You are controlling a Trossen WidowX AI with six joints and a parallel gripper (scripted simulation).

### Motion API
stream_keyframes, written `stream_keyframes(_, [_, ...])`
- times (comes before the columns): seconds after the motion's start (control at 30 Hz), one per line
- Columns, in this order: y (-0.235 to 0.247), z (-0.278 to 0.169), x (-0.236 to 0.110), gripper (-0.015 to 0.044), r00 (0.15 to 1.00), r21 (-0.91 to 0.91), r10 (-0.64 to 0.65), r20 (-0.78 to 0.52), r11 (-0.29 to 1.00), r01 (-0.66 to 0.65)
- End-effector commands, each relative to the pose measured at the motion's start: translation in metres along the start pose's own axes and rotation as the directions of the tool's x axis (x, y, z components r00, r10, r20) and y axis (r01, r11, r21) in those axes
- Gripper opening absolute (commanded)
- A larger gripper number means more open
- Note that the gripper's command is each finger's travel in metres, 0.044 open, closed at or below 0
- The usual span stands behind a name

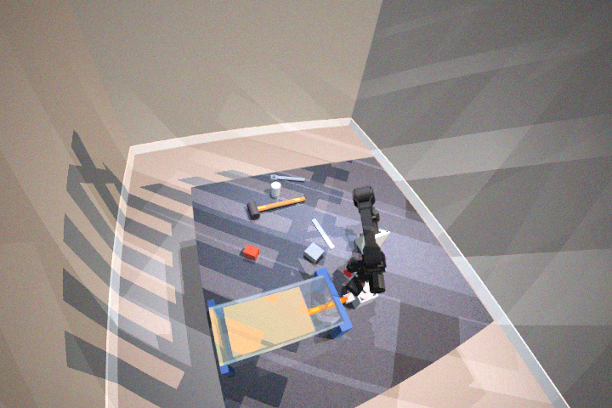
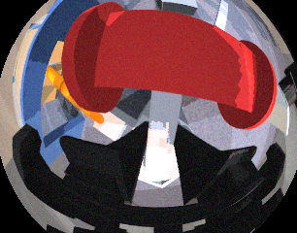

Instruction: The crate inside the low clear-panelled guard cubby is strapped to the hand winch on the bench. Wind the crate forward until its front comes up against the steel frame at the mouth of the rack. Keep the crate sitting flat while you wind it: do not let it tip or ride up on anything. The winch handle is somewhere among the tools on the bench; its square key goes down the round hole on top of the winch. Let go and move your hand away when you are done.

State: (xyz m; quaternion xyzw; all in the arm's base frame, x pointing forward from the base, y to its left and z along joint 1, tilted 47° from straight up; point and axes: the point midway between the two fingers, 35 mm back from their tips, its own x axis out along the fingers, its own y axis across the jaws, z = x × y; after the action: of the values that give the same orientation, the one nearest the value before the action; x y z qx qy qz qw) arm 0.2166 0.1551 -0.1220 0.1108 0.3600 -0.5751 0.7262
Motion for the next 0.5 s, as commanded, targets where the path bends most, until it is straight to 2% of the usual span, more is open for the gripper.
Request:
stream_keyframes(0.0, [-0.0017,-0.0006,0.0039,0.0000,1.000,0.050,-0.013,-0.006,0.999,0.013])
stream_keyframes(0.23, [-0.0034,-0.0006,0.0036,0.0000,1.000,0.094,-0.017,-0.005,0.995,0.017])
stream_keyframes(0.47, [-0.0014,-0.0003,0.0037,0.0000,1.000,0.053,-0.013,-0.006,0.999,0.014])
